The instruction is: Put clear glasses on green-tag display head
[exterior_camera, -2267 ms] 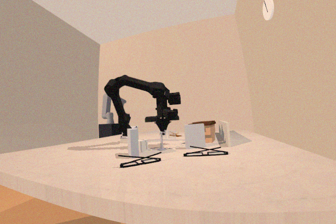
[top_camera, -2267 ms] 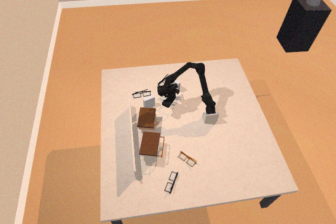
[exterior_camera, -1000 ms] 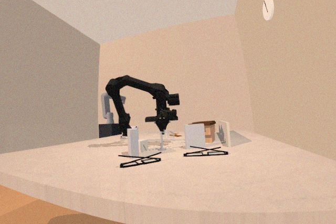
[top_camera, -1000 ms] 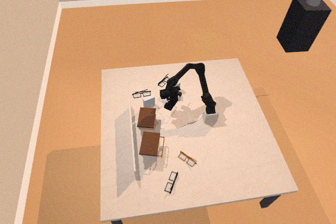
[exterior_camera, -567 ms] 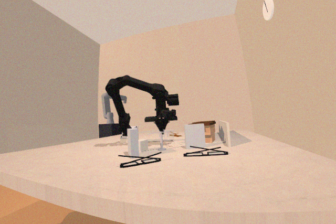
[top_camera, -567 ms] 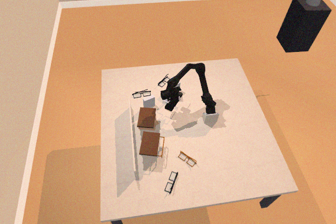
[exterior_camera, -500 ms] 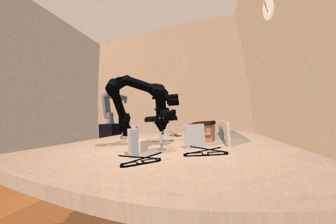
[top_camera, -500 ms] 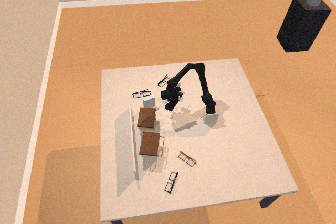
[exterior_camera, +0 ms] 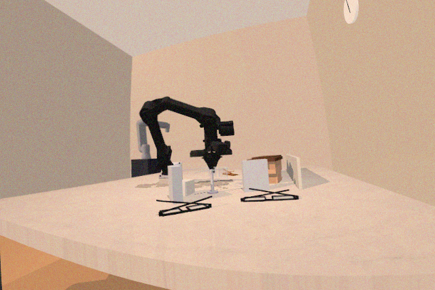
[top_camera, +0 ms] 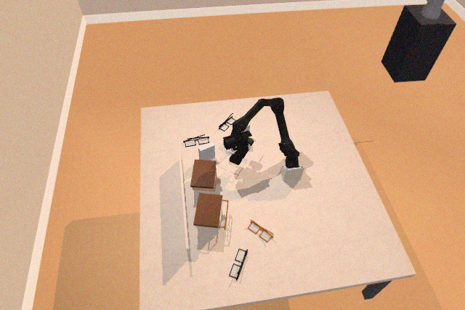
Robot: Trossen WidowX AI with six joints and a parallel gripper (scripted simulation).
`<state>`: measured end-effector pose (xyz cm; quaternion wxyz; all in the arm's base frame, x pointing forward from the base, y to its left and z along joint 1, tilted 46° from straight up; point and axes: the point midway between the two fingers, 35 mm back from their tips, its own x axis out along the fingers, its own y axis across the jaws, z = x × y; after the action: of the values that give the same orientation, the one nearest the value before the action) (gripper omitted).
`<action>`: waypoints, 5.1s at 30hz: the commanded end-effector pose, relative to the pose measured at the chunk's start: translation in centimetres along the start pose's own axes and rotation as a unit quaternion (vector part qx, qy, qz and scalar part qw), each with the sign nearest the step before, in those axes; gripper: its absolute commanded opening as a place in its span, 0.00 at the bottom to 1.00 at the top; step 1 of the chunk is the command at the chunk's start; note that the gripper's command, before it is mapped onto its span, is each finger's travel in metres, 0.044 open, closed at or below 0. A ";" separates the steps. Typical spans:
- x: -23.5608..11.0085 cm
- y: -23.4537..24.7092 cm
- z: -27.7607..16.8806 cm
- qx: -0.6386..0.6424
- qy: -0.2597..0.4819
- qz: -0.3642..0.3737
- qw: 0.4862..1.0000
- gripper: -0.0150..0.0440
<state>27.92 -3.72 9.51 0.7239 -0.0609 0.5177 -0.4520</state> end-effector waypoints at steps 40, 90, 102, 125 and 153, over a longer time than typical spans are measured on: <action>-5.8 0.1 1.2 -0.001 0.005 0.002 1.000 0.25; -4.6 10.8 -10.8 -0.001 0.007 0.006 1.000 0.25; -3.5 10.9 -10.7 -0.001 0.007 0.006 1.000 0.25; -1.4 11.1 -10.7 -0.001 0.007 0.007 1.000 0.25; 1.0 11.0 -10.7 -0.001 0.006 0.006 1.000 0.25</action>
<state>26.01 6.47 -1.97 0.7237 -0.0490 0.5234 -0.4472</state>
